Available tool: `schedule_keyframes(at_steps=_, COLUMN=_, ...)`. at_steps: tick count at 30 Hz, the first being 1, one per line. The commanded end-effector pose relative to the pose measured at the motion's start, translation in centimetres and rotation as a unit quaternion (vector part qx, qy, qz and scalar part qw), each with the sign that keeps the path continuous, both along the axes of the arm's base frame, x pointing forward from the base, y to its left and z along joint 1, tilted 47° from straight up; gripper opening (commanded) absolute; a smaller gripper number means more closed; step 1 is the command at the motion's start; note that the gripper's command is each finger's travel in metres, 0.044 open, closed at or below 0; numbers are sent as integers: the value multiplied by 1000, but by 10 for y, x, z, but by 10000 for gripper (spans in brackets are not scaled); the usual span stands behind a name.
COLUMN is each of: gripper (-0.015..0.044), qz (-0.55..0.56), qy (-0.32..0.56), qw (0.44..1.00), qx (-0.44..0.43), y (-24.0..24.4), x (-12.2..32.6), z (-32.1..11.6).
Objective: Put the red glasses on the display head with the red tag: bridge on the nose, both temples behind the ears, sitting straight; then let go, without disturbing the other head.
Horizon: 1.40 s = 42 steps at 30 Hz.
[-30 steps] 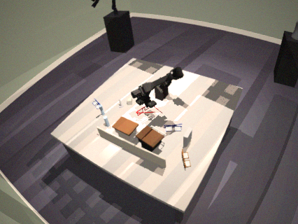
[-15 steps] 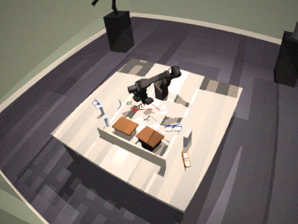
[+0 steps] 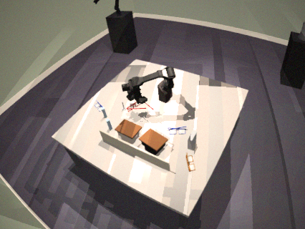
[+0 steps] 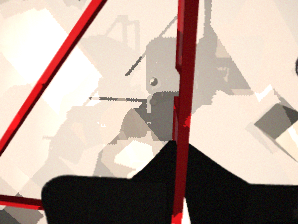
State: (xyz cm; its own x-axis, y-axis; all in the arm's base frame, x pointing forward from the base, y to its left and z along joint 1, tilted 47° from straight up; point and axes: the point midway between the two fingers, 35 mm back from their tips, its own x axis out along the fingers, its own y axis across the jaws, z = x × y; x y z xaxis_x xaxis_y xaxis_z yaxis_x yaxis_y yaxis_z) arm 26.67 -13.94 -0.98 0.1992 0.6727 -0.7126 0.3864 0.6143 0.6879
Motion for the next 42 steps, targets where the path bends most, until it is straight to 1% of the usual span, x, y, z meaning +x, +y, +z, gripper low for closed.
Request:
schedule_keyframes(at_steps=1, gripper=0, qz=3, qy=5, qw=1000, qx=0, y=-16, x=-4, z=-17)
schedule_keyframes(at_steps=20, gripper=0, qz=4, qy=6, qw=1000, qx=-1, y=-84, x=-35, z=-92)
schedule_keyframes(at_steps=36, gripper=0, qz=8, qy=2, qw=1000, qx=7, y=-119, x=-81, z=-162)
schedule_keyframes(at_steps=42, gripper=0, qz=9, qy=1, qw=1000, qx=7, y=-120, x=-84, z=-165)
